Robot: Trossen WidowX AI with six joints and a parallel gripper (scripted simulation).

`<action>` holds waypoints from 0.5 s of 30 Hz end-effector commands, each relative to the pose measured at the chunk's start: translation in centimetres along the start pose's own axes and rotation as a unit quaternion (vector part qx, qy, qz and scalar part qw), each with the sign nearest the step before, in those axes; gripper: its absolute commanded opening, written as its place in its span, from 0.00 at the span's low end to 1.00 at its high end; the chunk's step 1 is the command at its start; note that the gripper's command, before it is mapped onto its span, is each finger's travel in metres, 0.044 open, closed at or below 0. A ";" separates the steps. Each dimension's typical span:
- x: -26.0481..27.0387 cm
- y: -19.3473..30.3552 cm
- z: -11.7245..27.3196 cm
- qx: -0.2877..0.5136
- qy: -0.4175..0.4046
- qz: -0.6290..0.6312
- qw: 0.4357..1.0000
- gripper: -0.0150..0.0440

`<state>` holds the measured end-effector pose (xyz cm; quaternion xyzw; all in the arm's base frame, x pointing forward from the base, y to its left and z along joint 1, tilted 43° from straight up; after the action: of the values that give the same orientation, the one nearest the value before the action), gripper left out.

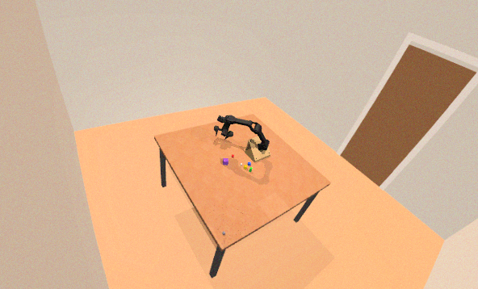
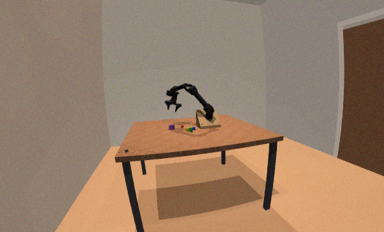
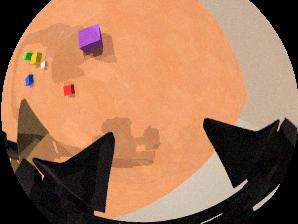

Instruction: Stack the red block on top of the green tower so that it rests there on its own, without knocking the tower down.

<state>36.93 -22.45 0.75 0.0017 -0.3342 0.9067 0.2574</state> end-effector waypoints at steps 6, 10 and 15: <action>2.8 -2.2 -2.0 0.014 -0.033 -0.208 0.977 1.00; 4.2 -3.0 -2.7 0.024 -0.044 -0.297 0.953 1.00; 6.1 -4.0 -3.5 0.040 -0.055 -0.405 0.912 1.00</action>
<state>34.86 -16.30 1.40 0.1644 -0.3014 0.7732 0.5333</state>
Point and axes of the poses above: the point midway between the two fingers, 35 mm back from their tips, its own z axis back along the fingers, its own x axis across the jaws, y = z × x, the point moved 9 cm from there along z, back along the fingers
